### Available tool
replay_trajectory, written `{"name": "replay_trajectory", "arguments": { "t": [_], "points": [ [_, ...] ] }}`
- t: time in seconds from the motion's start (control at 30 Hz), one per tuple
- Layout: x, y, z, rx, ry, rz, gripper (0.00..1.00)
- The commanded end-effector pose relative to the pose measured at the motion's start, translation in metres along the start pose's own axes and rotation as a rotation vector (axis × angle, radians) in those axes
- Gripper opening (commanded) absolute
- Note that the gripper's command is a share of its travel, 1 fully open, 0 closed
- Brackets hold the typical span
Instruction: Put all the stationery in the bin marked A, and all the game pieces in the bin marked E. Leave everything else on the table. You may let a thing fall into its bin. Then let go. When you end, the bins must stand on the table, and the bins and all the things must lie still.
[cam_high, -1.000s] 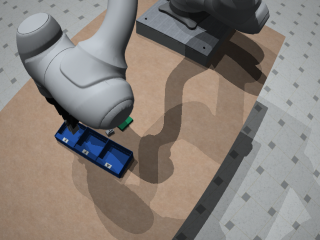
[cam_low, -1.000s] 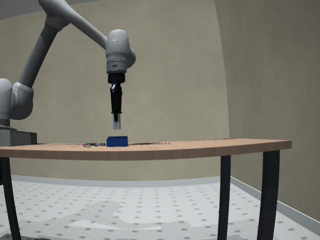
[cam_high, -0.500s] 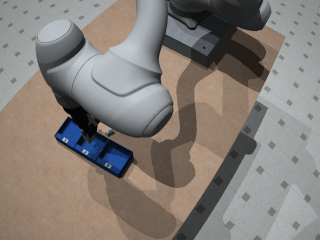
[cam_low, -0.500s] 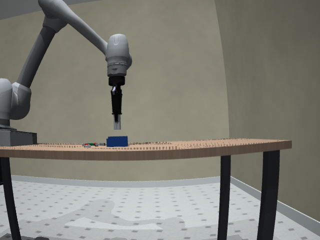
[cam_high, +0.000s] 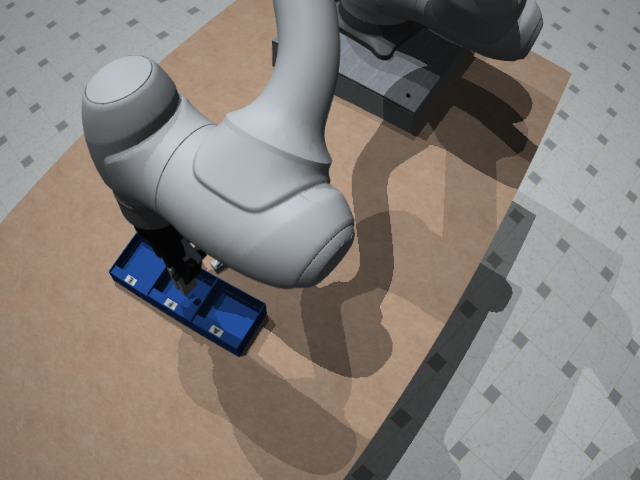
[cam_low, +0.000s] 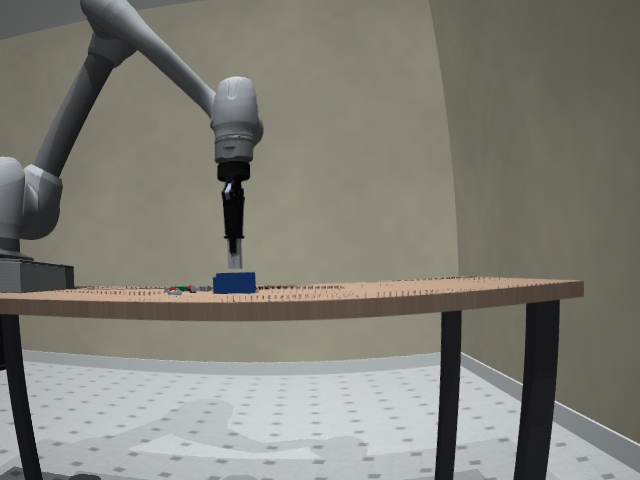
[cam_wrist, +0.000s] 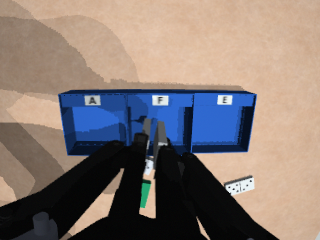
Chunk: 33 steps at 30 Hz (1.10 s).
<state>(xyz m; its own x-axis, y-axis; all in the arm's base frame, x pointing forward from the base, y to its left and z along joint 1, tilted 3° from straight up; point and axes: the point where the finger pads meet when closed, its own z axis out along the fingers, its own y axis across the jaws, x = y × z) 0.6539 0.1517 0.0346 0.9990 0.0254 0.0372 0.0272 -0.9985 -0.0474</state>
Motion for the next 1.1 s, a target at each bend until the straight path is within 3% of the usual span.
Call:
{"name": "replay_trajectory", "arguments": {
  "t": [0.0,0.33,1.07],
  "points": [
    [0.0,0.0,0.011,0.0,0.0,0.0,0.05],
    [0.0,0.0,0.031,0.0,0.0,0.0,0.05],
    [0.0,0.0,0.031,0.0,0.0,0.0,0.05]
  ]
}}
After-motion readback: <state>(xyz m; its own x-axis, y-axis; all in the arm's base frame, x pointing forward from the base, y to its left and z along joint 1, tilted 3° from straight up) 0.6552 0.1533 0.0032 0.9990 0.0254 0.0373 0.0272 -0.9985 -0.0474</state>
